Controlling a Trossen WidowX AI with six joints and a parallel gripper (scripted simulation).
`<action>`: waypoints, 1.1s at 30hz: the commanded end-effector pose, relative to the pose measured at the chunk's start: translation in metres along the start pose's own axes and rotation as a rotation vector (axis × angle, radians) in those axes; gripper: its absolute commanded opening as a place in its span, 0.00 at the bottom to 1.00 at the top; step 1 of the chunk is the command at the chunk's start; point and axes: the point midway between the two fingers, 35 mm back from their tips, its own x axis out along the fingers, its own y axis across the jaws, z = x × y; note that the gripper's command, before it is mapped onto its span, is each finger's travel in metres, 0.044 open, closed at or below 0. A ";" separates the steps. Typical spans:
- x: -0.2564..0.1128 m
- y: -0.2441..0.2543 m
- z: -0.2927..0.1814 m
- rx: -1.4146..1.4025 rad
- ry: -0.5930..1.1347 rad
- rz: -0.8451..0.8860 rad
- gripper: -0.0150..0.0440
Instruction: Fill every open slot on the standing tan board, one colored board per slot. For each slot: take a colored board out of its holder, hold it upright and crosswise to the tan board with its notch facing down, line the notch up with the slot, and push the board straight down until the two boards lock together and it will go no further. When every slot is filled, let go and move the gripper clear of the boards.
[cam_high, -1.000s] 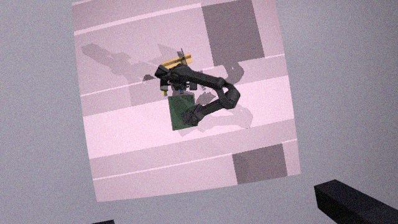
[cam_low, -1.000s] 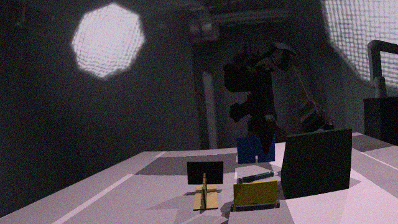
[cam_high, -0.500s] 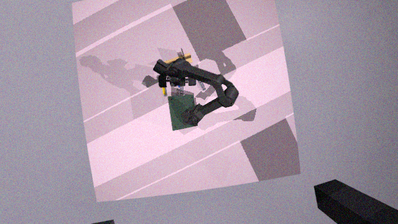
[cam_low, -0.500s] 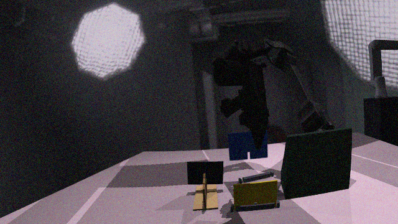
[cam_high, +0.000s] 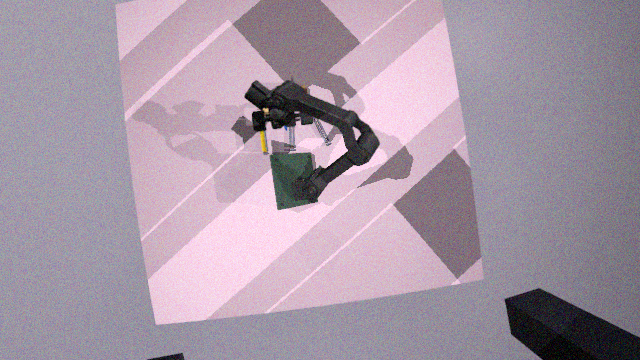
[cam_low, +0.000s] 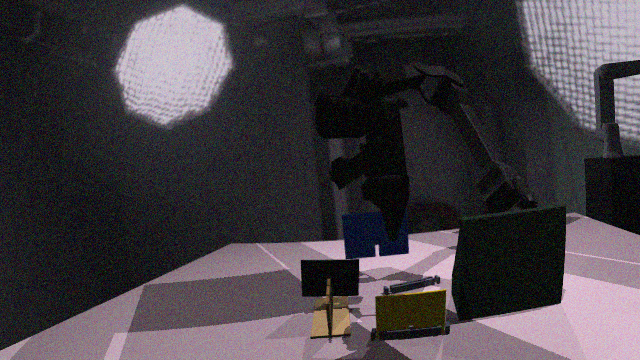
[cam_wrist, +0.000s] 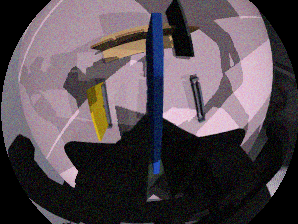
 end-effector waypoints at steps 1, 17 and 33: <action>-0.001 0.000 0.013 -0.027 -0.006 -0.002 0.25; 0.000 -0.002 0.056 -0.125 -0.007 -0.007 0.25; 0.008 -0.006 0.083 -0.189 -0.007 -0.014 0.25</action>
